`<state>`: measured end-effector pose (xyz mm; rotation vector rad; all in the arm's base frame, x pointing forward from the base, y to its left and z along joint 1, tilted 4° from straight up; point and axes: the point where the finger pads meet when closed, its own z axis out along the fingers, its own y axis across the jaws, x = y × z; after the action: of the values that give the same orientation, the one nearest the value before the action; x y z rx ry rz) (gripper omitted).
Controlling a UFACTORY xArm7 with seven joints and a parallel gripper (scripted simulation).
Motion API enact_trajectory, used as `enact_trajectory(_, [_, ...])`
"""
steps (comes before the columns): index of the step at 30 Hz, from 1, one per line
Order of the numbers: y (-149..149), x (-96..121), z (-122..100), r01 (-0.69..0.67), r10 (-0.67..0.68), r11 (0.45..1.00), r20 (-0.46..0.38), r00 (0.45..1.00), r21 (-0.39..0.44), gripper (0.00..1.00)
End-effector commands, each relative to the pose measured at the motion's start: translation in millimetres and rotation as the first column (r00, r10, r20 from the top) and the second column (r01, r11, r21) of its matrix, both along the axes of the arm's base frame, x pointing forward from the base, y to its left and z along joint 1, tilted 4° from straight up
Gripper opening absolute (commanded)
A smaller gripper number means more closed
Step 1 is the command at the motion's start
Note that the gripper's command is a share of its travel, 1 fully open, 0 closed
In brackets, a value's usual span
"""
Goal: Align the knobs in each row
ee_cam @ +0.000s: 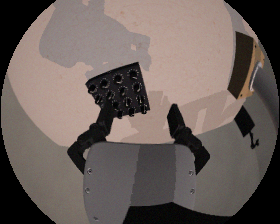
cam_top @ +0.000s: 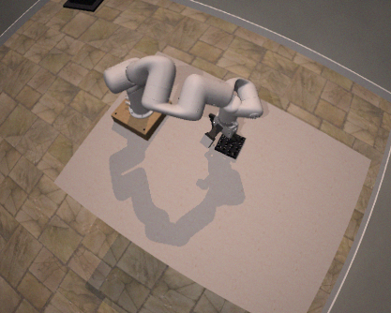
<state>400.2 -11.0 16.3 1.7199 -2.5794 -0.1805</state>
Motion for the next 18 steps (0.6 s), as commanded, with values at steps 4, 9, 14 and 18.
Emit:
enact_trajectory(4, [0.6,6.8,2.7,0.186,-0.186,0.982,-0.005,0.983,-0.026,1.0])
enact_trajectory(9, [1.4,14.4,5.2,0.384,-0.385,0.922,-0.007,0.923,-0.045,1.0])
enact_trajectory(14, [2.2,21.0,7.8,0.529,-0.53,0.847,-0.004,0.848,-0.058,1.0])
enact_trajectory(18, [3.1,26.6,10.1,0.634,-0.636,0.77,0.0,0.772,-0.066,1.0])
